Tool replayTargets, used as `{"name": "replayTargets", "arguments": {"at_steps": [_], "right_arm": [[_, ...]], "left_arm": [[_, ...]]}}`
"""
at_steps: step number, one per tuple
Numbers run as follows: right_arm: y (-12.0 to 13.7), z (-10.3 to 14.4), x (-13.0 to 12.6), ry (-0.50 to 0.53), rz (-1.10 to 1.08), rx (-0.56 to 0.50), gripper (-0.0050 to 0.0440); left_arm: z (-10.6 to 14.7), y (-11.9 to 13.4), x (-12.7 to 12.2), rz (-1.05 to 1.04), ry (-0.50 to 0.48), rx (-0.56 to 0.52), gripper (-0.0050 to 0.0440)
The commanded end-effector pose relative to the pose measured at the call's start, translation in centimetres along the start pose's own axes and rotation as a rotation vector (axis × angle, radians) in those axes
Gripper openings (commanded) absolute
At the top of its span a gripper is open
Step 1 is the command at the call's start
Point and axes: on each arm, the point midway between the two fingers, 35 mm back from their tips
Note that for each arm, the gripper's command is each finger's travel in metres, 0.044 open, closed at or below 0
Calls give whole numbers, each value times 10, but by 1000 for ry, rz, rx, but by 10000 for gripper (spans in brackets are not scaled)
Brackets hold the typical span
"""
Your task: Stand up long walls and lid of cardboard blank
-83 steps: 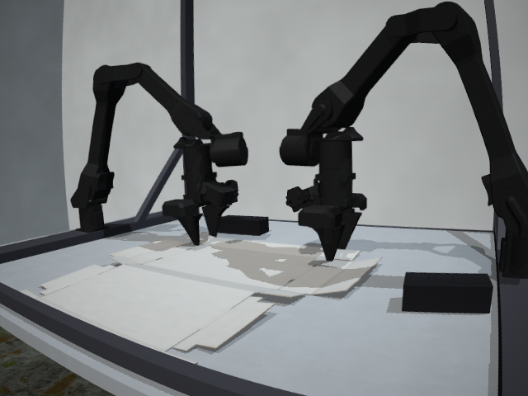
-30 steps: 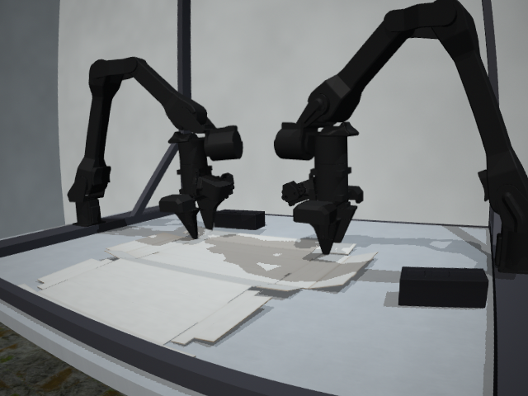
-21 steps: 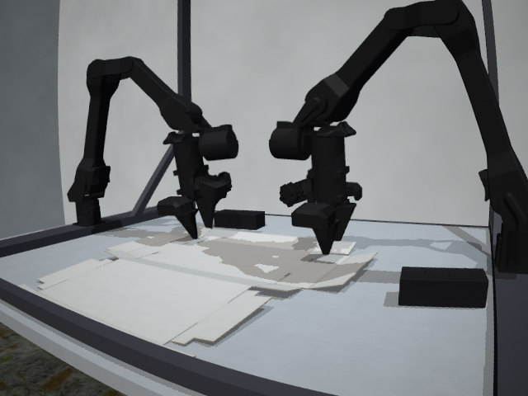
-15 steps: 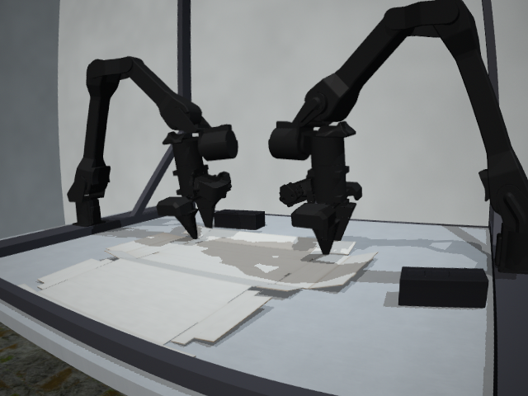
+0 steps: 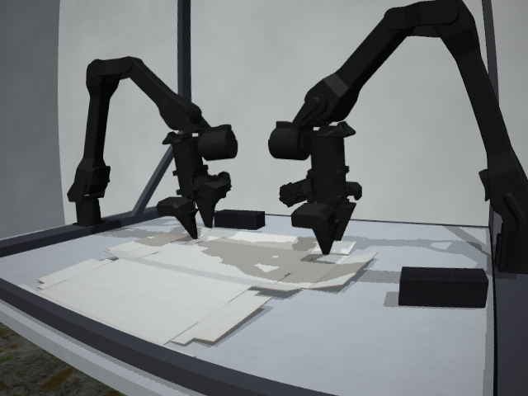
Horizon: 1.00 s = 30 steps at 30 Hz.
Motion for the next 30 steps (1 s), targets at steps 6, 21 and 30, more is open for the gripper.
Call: {"name": "replayTargets", "arguments": {"at_steps": [6, 21, 30], "right_arm": [[-1, -13, -6, 4, -11, 12, 237], [0, -13, -11, -110, -12, -17, 237], [0, -12, -11, -111, -11, -17, 237]], "left_arm": [[-14, -4, 5, 11, -8, 7, 242], [-13, -6, 10, 12, 106, 35, 242], [-13, -6, 10, 12, 107, 35, 242]]}}
Point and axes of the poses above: on each arm, the point midway between the two fingers, 35 mm back from their tips, its own z axis back along the fingers, its own x axis across the jaws, y = z × x, and after that the axes turned 13 degrees about z, right-handed
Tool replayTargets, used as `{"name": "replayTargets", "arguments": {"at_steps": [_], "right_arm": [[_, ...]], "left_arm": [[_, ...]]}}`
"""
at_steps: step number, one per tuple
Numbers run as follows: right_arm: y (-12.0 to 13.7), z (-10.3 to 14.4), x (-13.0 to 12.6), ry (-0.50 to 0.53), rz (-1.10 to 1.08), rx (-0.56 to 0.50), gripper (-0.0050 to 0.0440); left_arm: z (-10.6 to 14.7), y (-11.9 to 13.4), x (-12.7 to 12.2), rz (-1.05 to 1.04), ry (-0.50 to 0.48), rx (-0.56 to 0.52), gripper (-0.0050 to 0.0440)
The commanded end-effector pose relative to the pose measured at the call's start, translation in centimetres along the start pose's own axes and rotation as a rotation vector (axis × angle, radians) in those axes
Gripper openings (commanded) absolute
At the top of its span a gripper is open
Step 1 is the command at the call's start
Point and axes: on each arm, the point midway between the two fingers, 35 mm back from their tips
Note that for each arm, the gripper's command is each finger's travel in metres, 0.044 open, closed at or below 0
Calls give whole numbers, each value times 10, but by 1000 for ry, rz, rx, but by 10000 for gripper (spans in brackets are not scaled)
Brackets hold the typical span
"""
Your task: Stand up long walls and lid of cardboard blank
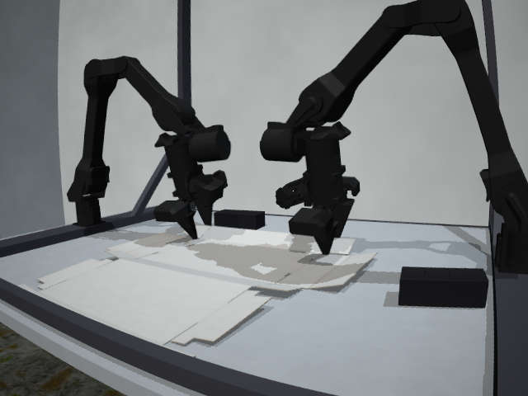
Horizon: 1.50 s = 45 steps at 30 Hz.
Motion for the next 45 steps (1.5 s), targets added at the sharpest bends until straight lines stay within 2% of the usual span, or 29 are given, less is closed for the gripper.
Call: {"name": "replayTargets", "arguments": {"at_steps": [1, 34, 40, 45], "right_arm": [[0, -14, -8, 4, -4, 11, 237], [0, -12, -8, 4, -4, 11, 237], [1, -12, -13, -111, -4, -18, 237], [1, -13, -13, -112, -4, -18, 237]], "left_arm": [[-15, -5, 7, 6, -8, 6, 242], [-13, -5, 8, 7, -8, 6, 242], [-13, -6, 12, 7, 107, 34, 242], [-13, -6, 12, 7, 108, 35, 242]]}}
Point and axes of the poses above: on each arm, the point midway between the two fingers, 35 mm back from their tips, its own z axis back along the fingers, its own x axis across the jaws, y = z × x, and after that the axes turned 13 degrees about z, right-handed
